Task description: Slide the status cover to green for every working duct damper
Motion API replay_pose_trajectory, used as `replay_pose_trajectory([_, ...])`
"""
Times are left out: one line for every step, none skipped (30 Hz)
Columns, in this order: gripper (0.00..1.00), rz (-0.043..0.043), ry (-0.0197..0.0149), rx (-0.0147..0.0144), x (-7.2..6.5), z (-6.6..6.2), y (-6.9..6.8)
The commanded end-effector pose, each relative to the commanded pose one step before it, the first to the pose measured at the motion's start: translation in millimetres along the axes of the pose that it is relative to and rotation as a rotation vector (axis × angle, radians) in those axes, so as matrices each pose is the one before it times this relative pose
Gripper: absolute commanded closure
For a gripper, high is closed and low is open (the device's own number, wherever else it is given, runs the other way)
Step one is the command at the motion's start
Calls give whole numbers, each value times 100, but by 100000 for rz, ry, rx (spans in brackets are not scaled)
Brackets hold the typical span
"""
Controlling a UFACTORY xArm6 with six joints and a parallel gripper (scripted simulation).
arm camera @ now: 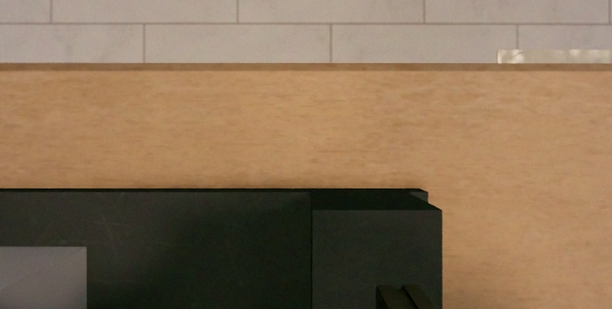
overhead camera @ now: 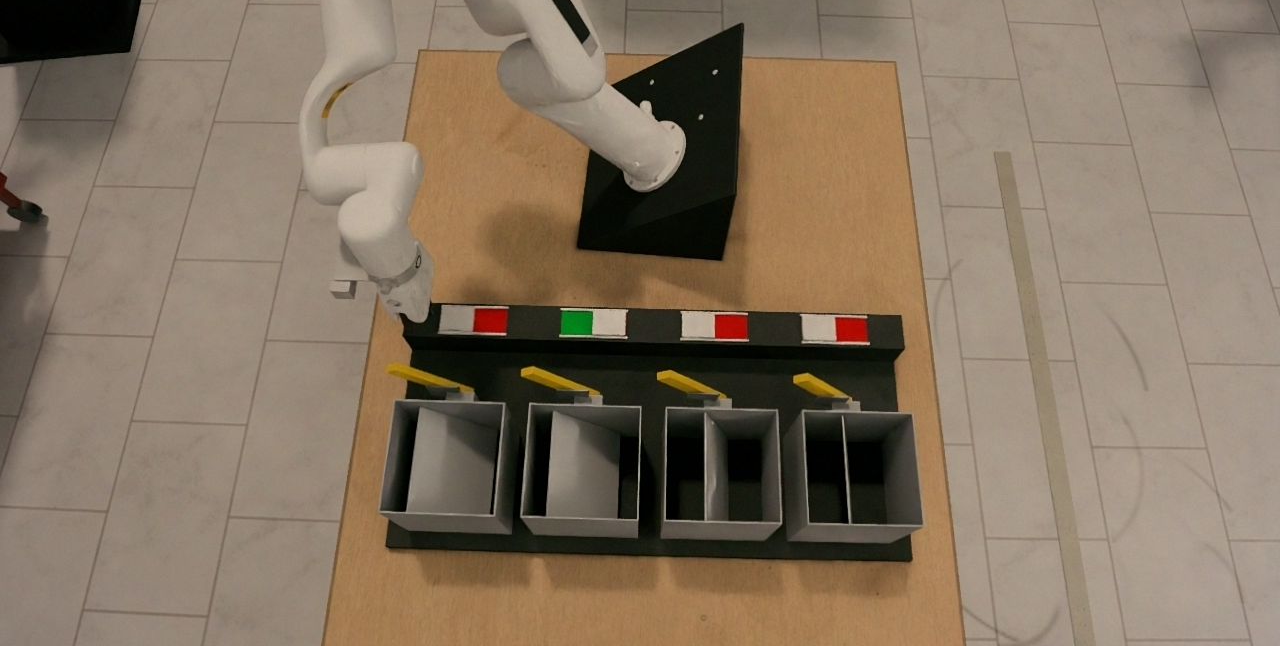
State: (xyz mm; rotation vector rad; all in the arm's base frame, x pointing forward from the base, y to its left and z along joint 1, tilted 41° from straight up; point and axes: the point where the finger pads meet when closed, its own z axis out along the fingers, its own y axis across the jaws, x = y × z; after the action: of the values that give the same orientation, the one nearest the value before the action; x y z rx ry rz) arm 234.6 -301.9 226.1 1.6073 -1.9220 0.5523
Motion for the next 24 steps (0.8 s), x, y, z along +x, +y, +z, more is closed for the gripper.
replay_pose_trajectory([100, 122, 122, 299, 86, 151, -93])
replay_pose_trajectory([100, 0, -1, 0, 0, 72, 0])
replay_pose_trajectory([100, 0, -2, 0, 0, 73, 0])
replay_pose_trajectory([100, 1, 2, 0, 1, 74, -1])
replay_pose_trajectory([100, 0, 1, 0, 1, 75, -1])
replay_pose_trajectory([100, 0, 1, 0, 0, 75, -1])
replay_pose_trajectory([100, 0, 0, 0, 0, 75, -1])
replay_pose_trajectory([100, 0, -1, 0, 0, 75, -1])
replay_pose_trajectory([100, -1, -2, 0, 0, 74, 0])
replay_pose_trajectory([100, 0, 1, 0, 0, 74, -1])
replay_pose_trajectory([100, 0, 2, 0, 1, 73, -1])
replay_pose_trajectory([100, 0, 1, 0, 0, 71, -1])
replay_pose_trajectory([100, 0, 0, 0, 0, 69, -1])
replay_pose_trajectory([100, 0, 0, 0, 0, 67, -1])
replay_pose_trajectory([100, 0, 0, 0, 0, 0, 0])
replay_pose_trajectory([100, 0, 0, 0, 0, 0, 0])
replay_pose_trajectory([100, 0, -1, 0, 0, 64, 0])
replay_pose_trajectory([100, 0, -2, 0, 0, 62, 0])
replay_pose_trajectory([100, 0, 0, 0, 0, 59, -1])
replay_pose_trajectory([100, 0, 2, 0, 1, 56, -1])
replay_pose_trajectory([100, 0, 1, 0, 0, 53, -1])
replay_pose_trajectory([100, 0, 1, 0, 0, 49, -1])
replay_pose_trajectory([100, 0, 0, 0, 0, 45, -1])
replay_pose_trajectory([100, 0, 0, 0, 0, 41, 0])
